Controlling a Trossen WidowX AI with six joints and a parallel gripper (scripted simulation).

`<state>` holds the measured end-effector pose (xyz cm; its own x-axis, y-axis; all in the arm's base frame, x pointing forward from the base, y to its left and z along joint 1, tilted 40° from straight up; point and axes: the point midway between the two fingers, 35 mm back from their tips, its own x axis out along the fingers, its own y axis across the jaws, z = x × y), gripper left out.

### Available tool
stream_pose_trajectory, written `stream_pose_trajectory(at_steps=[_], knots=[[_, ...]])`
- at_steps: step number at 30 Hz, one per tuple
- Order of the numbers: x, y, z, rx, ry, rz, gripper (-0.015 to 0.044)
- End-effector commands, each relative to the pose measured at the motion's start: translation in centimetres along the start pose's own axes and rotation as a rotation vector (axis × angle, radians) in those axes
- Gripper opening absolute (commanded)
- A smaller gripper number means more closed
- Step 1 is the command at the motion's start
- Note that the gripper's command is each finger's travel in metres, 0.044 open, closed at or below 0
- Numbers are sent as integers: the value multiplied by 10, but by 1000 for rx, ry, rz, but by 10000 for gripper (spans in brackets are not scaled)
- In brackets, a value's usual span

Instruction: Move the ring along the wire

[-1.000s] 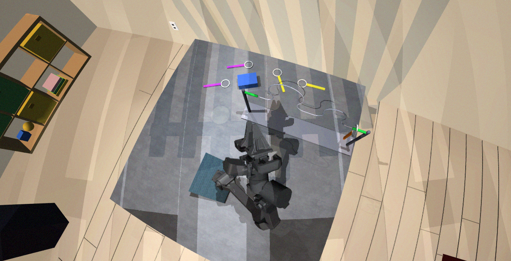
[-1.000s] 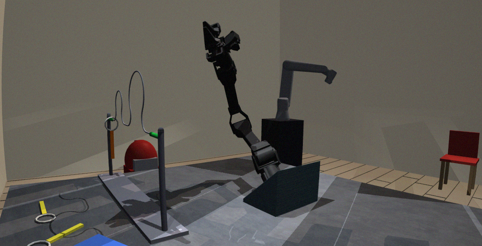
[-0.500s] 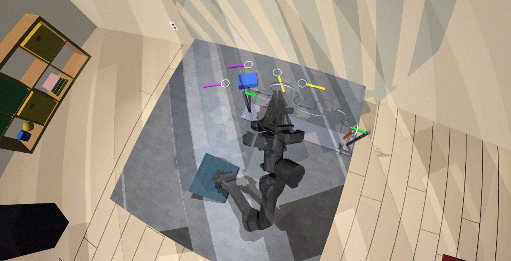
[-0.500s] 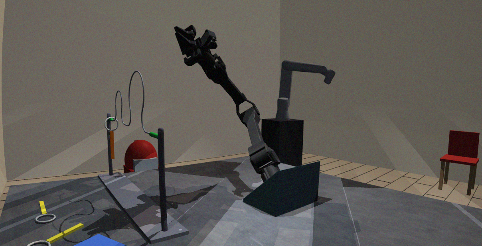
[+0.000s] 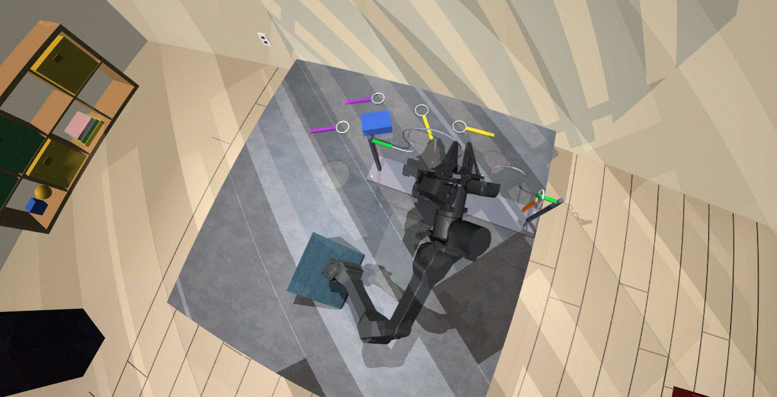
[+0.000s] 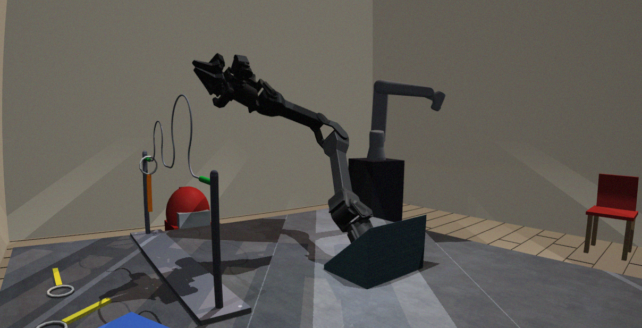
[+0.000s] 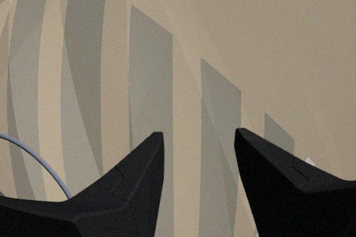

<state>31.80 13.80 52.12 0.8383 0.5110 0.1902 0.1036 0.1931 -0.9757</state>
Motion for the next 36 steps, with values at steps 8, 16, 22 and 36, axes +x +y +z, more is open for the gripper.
stream_pose_trajectory(at_steps=[8,16,22,36], knots=[[-6,-8,-103,96,147,-16,160],[-31,-15,-173,164,248,-31,160],[-50,-14,-221,223,299,-33,160],[-122,13,-349,455,393,-11,160]])
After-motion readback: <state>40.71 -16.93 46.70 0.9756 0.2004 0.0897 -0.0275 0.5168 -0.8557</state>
